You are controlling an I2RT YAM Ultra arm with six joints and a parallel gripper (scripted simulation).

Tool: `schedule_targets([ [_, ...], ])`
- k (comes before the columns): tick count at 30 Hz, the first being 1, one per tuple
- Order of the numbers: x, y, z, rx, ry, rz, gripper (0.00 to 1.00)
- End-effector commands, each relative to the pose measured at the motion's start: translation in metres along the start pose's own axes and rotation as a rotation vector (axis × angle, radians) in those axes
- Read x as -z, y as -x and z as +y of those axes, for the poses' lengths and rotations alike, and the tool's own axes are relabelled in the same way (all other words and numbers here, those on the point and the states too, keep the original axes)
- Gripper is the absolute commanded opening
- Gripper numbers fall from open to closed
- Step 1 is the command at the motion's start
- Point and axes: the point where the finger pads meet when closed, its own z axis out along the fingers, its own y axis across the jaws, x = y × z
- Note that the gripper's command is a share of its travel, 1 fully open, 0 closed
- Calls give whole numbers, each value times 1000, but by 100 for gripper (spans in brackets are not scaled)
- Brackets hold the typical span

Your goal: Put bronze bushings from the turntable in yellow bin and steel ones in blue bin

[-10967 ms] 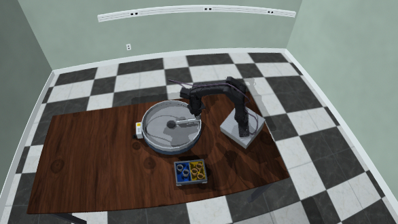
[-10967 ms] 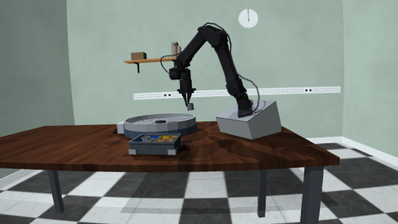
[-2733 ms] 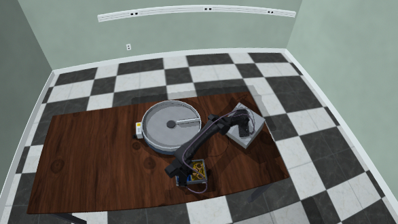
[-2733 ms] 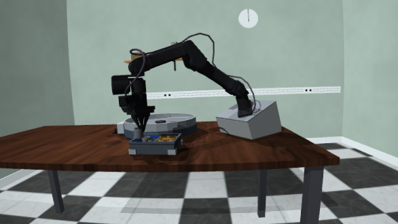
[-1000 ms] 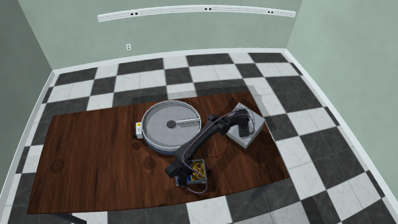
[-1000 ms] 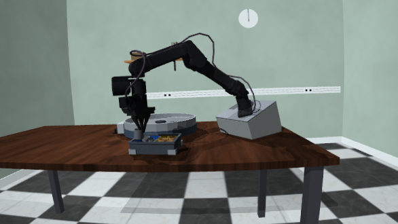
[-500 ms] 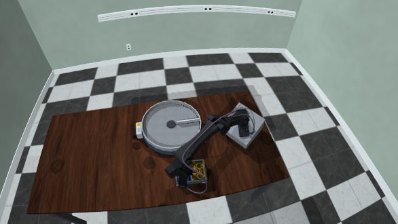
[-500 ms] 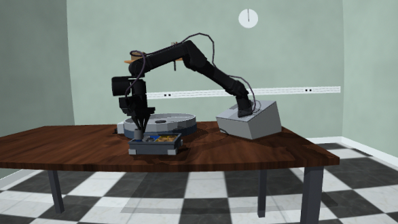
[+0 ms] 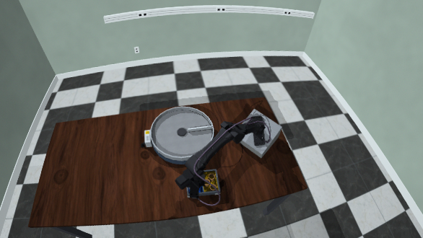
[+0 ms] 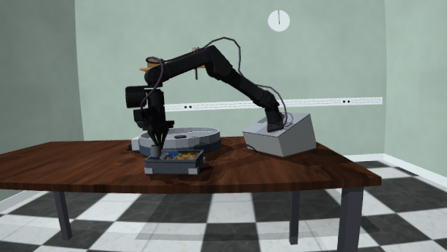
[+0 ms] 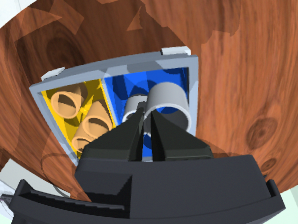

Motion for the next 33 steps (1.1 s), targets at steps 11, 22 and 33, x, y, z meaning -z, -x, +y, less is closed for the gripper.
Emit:
schedule_targets([
  [11,22,11,-7,1,-48,-46,0],
  [22,8,6,-1,1,-27,-27,0],
  [33,-17,5,1,3,-14,-15,0],
])
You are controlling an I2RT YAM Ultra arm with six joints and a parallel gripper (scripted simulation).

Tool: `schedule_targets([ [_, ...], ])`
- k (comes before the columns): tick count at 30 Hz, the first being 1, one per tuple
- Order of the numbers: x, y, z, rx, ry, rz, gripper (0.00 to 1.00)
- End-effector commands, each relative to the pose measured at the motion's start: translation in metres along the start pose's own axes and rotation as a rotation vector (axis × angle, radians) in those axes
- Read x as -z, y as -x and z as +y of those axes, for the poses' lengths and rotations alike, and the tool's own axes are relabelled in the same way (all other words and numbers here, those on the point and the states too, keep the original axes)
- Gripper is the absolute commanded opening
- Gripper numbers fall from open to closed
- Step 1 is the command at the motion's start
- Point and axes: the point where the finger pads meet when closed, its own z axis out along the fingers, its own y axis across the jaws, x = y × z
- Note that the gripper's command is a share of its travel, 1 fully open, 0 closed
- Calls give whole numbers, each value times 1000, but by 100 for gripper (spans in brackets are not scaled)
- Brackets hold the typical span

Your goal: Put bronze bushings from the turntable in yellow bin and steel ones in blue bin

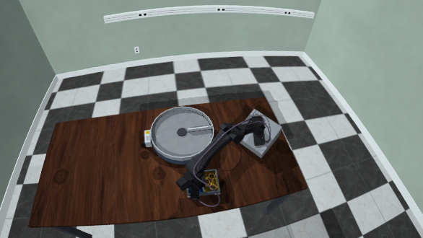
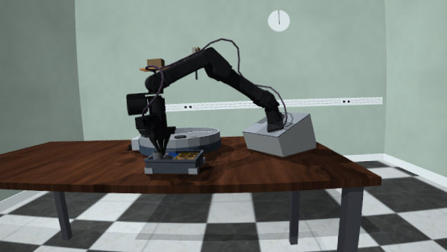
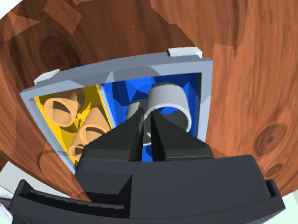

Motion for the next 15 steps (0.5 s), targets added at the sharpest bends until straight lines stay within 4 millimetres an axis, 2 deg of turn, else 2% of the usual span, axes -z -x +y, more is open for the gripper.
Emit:
schedule_targets([
  [1,6,9,-3,4,-29,-29,0],
  [2,24,18,-15,2,-74,-70,0],
  [4,19,17,-14,0,-70,-65,0],
  [7,-12,6,-3,-1,-19,-18,0],
  [8,-12,8,-4,0,-23,-22,0],
  [12,8,18,-13,3,-69,-65,0],
  [15,4,16,-11,3,-61,-58,0],
])
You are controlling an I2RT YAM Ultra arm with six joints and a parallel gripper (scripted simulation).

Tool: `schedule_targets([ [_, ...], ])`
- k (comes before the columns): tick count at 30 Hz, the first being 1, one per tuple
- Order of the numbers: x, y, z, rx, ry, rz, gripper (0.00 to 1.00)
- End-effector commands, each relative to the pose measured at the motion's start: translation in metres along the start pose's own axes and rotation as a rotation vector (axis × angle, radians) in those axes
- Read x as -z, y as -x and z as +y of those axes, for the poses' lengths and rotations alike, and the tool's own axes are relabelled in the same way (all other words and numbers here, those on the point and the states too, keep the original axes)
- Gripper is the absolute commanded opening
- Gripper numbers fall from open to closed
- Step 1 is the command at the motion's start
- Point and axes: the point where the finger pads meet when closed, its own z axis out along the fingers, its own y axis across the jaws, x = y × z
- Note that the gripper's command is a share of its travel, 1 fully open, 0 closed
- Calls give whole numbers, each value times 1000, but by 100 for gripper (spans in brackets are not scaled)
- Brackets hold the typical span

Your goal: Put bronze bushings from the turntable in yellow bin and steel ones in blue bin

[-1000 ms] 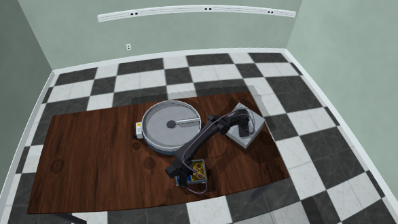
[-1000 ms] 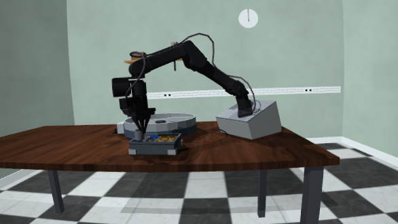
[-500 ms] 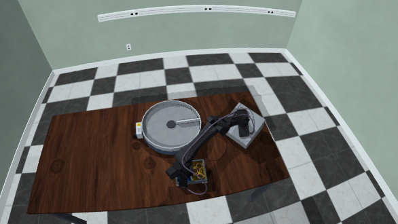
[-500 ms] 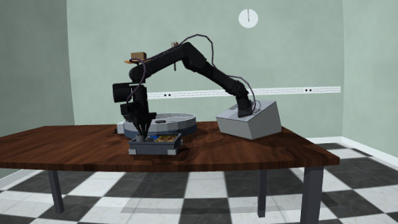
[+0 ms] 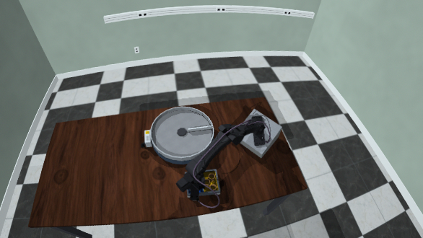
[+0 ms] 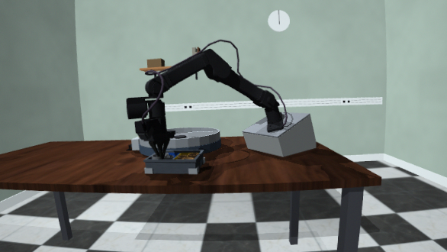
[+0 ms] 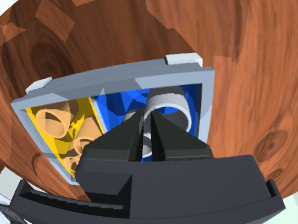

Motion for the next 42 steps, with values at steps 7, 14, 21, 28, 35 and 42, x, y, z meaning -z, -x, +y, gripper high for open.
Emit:
schedule_targets([
  [7,17,12,-7,2,-47,-44,0],
  [14,17,12,-7,2,-47,-44,0],
  [21,17,12,-7,2,-47,-44,0],
  [28,17,12,-7,2,-47,-44,0],
  [35,17,12,-7,2,-47,-44,0],
  [42,15,11,-6,2,-41,-39,0],
])
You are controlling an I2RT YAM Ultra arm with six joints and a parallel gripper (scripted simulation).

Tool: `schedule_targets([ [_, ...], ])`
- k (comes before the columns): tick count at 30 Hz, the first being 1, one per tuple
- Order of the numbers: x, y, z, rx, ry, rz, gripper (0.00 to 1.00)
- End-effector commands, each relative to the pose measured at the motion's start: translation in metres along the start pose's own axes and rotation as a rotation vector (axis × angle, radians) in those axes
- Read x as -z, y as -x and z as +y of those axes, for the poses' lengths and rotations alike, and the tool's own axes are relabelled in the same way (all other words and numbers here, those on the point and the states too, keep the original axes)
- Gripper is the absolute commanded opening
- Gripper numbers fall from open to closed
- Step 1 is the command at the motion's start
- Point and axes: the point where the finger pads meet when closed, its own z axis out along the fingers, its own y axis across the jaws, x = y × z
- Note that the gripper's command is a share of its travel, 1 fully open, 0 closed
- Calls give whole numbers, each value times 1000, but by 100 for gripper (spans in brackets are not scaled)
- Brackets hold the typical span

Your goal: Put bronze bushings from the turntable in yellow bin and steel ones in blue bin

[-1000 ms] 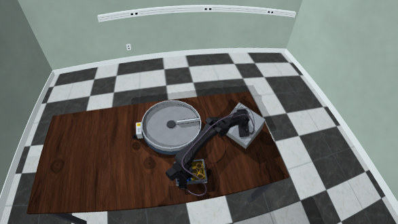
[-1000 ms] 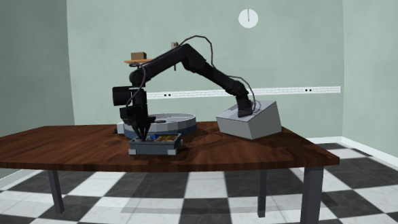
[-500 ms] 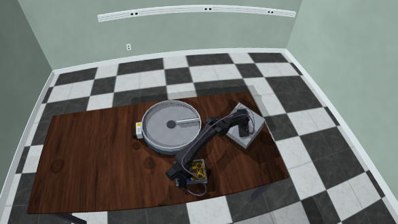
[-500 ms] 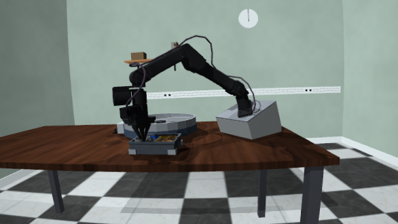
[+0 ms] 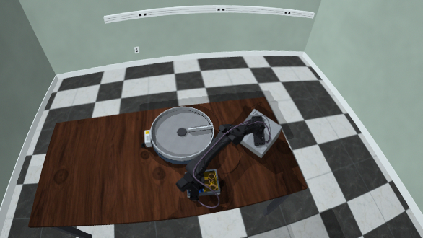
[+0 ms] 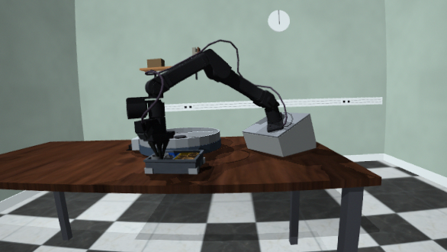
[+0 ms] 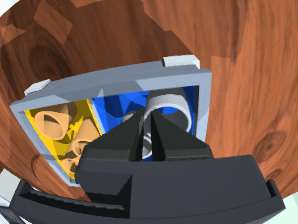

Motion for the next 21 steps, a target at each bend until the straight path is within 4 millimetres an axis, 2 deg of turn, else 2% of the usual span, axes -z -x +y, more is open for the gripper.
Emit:
schedule_targets([
  [1,11,6,-1,1,-24,-24,0],
  [6,16,12,-6,3,-43,-42,0],
  [21,15,11,-5,4,-40,-39,0],
])
